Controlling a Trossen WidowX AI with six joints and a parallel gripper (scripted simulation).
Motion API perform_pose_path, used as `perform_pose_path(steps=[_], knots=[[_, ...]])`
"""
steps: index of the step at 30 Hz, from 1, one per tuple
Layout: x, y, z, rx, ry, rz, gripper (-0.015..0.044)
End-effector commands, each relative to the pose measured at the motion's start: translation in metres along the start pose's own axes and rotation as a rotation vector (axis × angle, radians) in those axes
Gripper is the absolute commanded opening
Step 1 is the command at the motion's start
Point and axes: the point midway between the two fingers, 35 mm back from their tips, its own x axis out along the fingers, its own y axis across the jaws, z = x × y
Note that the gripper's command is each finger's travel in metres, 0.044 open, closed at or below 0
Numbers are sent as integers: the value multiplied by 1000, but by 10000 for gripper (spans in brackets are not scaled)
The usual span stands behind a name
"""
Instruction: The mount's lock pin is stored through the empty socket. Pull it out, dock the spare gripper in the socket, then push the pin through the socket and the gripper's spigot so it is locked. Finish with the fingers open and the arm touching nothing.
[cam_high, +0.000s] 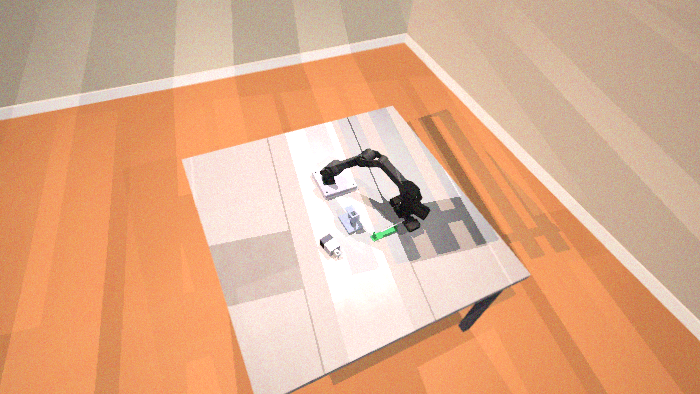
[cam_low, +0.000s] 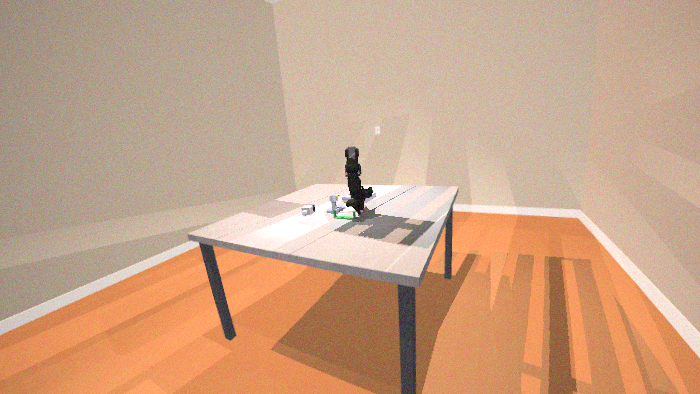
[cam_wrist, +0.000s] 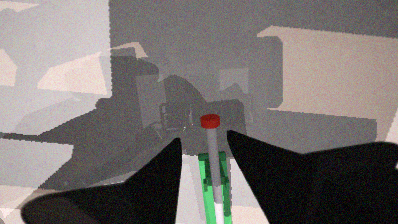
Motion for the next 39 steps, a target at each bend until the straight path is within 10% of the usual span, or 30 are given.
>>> perform_pose_path(steps=[1, 26, 31, 39], knots=[[-10, 1, 1, 0, -1, -1, 200], [-58, 9, 6, 7, 11, 25, 200], [-50, 9, 5, 8, 12, 26, 331], [-119, 7, -50, -8, 33, -89, 180]])
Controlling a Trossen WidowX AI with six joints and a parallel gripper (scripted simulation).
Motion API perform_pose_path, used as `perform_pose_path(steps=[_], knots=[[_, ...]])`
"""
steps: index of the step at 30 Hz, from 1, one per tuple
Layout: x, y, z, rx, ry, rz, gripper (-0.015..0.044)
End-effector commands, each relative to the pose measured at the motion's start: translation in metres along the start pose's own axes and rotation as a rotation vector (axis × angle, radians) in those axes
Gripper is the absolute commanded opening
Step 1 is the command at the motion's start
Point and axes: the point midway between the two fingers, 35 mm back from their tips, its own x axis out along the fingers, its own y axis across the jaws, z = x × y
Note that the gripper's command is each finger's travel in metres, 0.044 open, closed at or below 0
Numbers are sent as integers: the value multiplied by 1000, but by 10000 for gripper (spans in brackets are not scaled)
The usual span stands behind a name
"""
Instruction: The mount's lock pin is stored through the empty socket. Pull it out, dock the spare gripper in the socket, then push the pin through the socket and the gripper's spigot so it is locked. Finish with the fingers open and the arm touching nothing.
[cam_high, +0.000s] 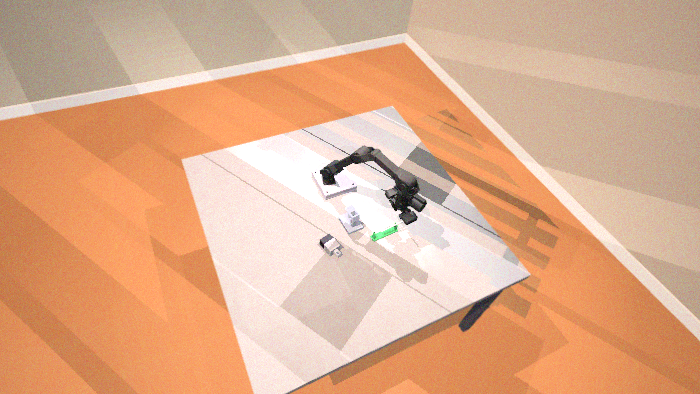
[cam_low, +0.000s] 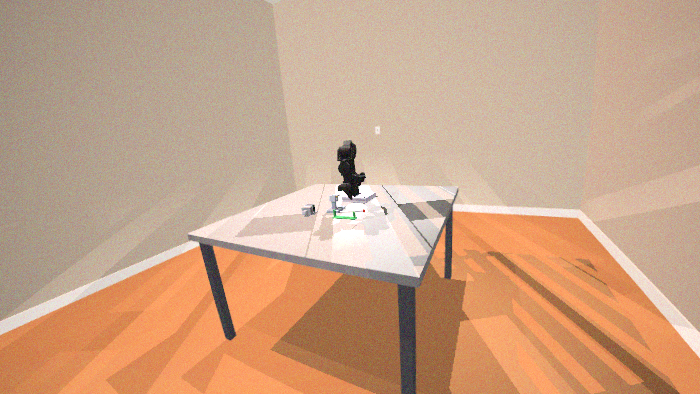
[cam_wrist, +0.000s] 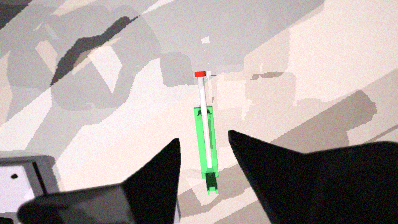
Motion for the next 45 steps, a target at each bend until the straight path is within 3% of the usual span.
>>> perform_pose_path(steps=[1, 6, 14, 45], knots=[[-32, 0, -22, 0, 8, -62, 180], [-26, -1, -23, 0, 8, -62, 180], [36, -5, -30, 0, 7, -62, 180], [82, -9, -34, 0, 7, -62, 180]])
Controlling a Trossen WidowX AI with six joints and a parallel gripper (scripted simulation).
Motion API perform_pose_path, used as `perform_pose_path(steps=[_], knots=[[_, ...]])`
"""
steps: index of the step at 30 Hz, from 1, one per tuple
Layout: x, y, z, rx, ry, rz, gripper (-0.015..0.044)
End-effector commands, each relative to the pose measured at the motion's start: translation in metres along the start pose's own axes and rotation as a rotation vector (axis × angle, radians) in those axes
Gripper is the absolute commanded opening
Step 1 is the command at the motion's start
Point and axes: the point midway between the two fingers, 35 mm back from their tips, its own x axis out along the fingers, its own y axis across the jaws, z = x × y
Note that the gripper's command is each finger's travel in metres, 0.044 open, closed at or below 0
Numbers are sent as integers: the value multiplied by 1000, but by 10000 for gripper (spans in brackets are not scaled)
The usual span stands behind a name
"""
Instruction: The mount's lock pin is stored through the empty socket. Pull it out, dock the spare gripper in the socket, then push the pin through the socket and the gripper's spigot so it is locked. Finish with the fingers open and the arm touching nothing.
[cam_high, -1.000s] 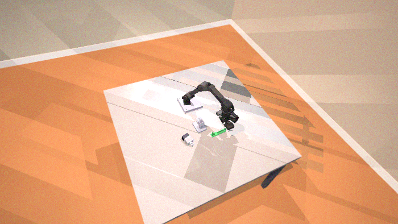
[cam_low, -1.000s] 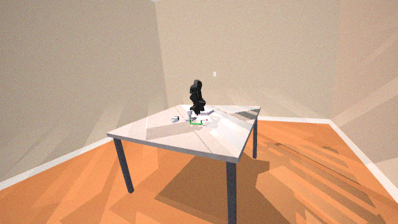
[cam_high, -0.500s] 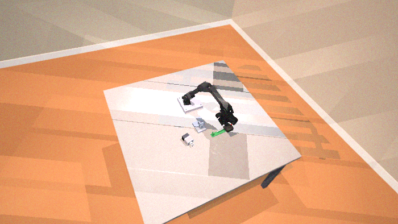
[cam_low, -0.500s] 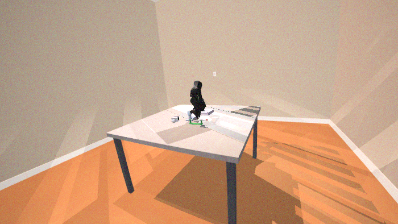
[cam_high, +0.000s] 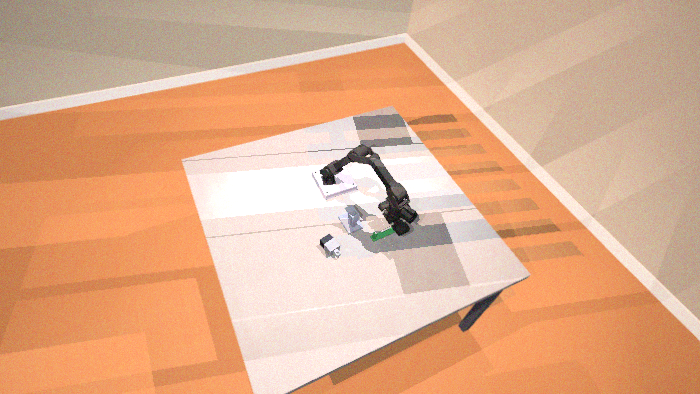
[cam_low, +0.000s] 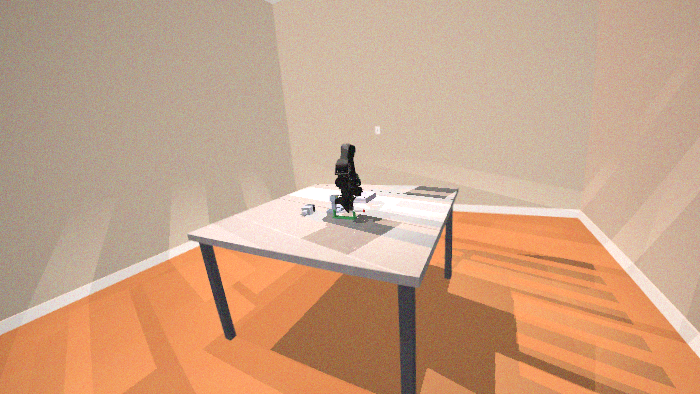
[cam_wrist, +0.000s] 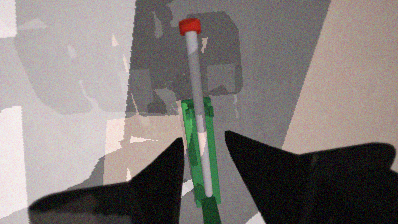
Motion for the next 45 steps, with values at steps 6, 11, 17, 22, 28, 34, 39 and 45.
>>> perform_pose_path(steps=[6, 11, 17, 22, 28, 34, 39, 45], knots=[[16, 1, -3, 0, 6, 0, 180], [21, 1, -4, 0, 6, 0, 180], [21, 1, -4, 0, 6, 0, 101], [21, 1, -4, 0, 6, 0, 0], [22, 2, -4, 0, 6, 0, 0], [15, 2, -3, 0, 3, 1, 0], [7, 4, -2, 0, 4, 11, 0], [0, 6, -2, 2, 8, 25, 0]])
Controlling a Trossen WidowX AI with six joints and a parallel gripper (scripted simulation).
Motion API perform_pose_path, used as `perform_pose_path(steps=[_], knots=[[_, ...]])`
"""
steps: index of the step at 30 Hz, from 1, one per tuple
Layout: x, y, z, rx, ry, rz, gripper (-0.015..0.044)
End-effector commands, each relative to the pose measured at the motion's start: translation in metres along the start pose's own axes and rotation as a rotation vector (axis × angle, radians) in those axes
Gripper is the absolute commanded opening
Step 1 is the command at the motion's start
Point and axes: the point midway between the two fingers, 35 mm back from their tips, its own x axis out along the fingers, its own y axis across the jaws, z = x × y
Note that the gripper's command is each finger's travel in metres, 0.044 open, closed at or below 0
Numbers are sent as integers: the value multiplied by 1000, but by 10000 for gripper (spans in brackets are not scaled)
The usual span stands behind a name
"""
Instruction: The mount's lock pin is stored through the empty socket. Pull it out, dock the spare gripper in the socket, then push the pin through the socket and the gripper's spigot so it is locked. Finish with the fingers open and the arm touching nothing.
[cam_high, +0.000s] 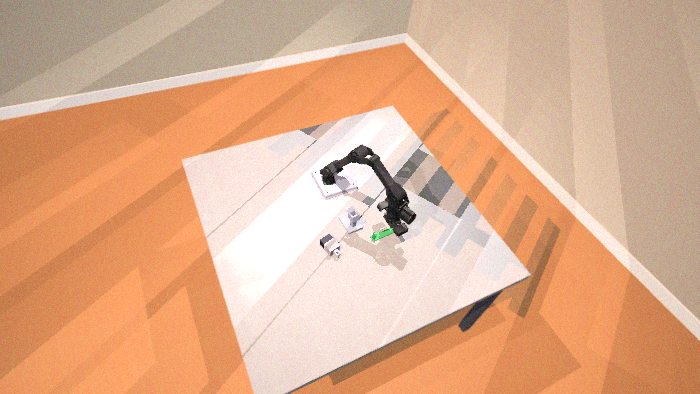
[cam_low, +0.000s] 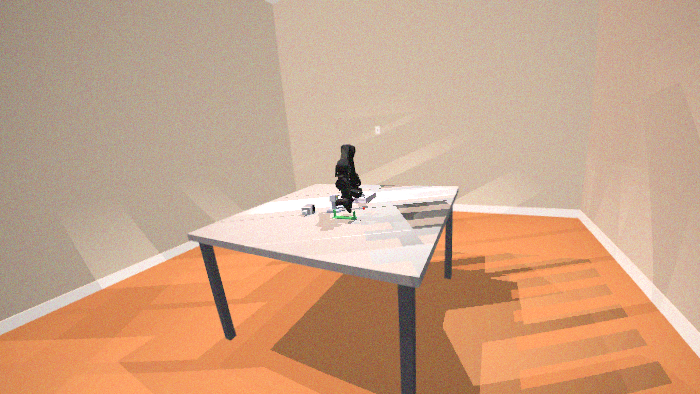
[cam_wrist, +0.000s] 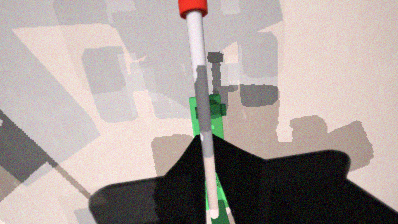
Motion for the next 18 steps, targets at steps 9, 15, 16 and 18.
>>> perform_pose_path(steps=[9, 15, 16, 18], knots=[[-16, 1, 1, 1, 2, 6, 0], [-11, 2, 1, 2, 4, 11, 0], [-11, 2, 0, 2, 4, 11, 0], [-13, 1, -4, 2, 4, 11, 0]])
